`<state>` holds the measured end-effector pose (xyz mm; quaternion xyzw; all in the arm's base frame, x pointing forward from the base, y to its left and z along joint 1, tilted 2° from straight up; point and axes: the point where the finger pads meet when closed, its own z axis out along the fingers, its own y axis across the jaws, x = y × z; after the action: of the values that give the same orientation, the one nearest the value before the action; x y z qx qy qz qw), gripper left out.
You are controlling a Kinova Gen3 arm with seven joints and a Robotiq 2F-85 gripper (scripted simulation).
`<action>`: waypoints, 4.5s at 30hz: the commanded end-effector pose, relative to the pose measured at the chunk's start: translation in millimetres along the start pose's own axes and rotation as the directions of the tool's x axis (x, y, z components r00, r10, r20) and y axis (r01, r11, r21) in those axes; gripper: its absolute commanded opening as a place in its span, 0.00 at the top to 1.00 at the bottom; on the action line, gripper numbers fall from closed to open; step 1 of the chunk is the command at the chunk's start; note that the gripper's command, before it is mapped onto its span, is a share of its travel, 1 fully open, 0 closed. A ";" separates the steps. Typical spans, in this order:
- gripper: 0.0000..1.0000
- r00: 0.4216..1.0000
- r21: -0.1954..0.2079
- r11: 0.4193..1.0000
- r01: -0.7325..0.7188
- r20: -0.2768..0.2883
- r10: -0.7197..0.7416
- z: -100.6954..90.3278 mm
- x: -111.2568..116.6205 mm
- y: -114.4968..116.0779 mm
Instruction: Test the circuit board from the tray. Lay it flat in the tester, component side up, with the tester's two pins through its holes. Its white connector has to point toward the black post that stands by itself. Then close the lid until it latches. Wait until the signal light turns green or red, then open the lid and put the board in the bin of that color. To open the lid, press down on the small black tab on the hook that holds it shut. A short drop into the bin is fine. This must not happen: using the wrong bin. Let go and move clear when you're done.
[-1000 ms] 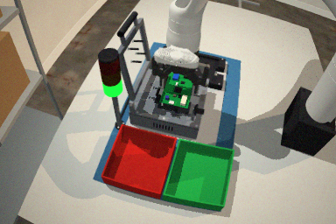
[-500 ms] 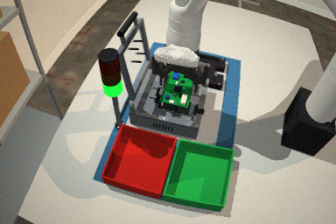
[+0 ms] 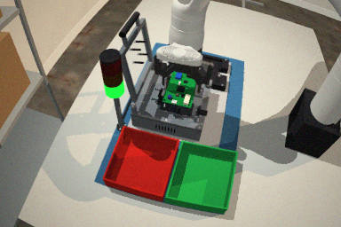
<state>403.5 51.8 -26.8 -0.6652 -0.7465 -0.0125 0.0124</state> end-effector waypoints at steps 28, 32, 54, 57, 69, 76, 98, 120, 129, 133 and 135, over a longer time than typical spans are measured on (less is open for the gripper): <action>0.23 1.000 -0.004 1.000 0.004 0.004 -0.004 -78.0 -1.8 0.9; 0.23 1.000 -0.004 1.000 0.004 0.004 -0.004 -78.5 -1.8 0.9; 0.23 1.000 -0.003 1.000 0.005 0.005 -0.005 -78.0 -1.1 -0.1; 0.23 1.000 0.000 1.000 0.008 0.005 -0.008 -77.1 0.5 -2.5; 0.23 1.000 0.001 1.000 0.009 0.005 -0.009 -72.4 14.6 -11.0; 0.23 1.000 0.001 1.000 0.009 0.006 -0.009 -66.3 33.5 -21.3; 0.23 1.000 0.003 1.000 0.009 0.007 -0.009 -43.9 103.3 -59.0; 0.23 1.000 0.002 1.000 0.007 0.007 -0.007 -21.4 174.6 -96.1; 0.23 1.000 0.001 1.000 0.006 0.007 -0.006 -17.2 188.2 -102.5; 0.23 1.000 0.001 1.000 0.006 0.007 -0.006 -16.0 192.5 -104.2; 0.23 1.000 0.001 1.000 0.005 0.006 -0.005 -15.6 193.8 -104.7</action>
<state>279.7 227.6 -3.0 -0.6636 -0.7479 -0.0096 0.0099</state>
